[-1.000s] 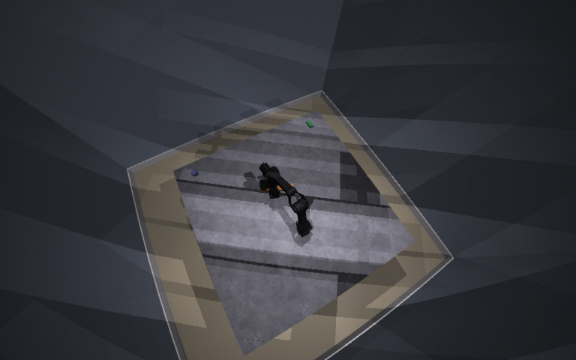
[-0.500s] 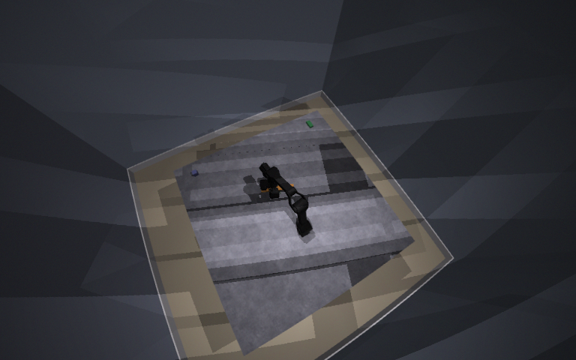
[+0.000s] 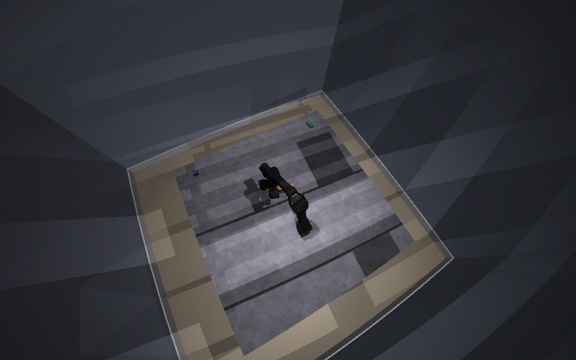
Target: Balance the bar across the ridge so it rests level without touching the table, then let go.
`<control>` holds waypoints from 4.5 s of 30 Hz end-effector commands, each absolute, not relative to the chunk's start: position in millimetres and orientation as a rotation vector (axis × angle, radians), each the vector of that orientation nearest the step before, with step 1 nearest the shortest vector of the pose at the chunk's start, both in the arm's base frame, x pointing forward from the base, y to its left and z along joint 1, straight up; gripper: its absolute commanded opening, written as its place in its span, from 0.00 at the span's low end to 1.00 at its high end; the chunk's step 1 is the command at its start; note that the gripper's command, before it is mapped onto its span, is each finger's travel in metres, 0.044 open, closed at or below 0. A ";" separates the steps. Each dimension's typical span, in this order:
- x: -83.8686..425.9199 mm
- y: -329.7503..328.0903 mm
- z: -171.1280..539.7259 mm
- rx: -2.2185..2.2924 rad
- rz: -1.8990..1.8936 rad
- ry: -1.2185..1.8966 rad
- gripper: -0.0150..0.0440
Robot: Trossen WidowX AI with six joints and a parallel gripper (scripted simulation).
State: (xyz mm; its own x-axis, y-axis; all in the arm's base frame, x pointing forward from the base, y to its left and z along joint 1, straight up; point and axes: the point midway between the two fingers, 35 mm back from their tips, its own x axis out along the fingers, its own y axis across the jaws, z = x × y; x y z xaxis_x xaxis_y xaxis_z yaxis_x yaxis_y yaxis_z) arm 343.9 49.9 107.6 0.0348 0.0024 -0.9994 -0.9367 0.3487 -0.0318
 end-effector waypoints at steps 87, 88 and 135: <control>344.1 50.3 106.8 -0.955 0.924 1.324 0.54; 344.1 50.3 106.8 -0.955 0.924 1.324 0.54; 344.1 50.3 106.8 -0.955 0.924 1.324 0.92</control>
State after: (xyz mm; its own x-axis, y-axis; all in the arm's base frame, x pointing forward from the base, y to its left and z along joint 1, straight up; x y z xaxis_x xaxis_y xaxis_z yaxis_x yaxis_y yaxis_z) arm 344.0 50.4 106.8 0.0362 0.0029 -0.9993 -0.9370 0.3476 -0.0330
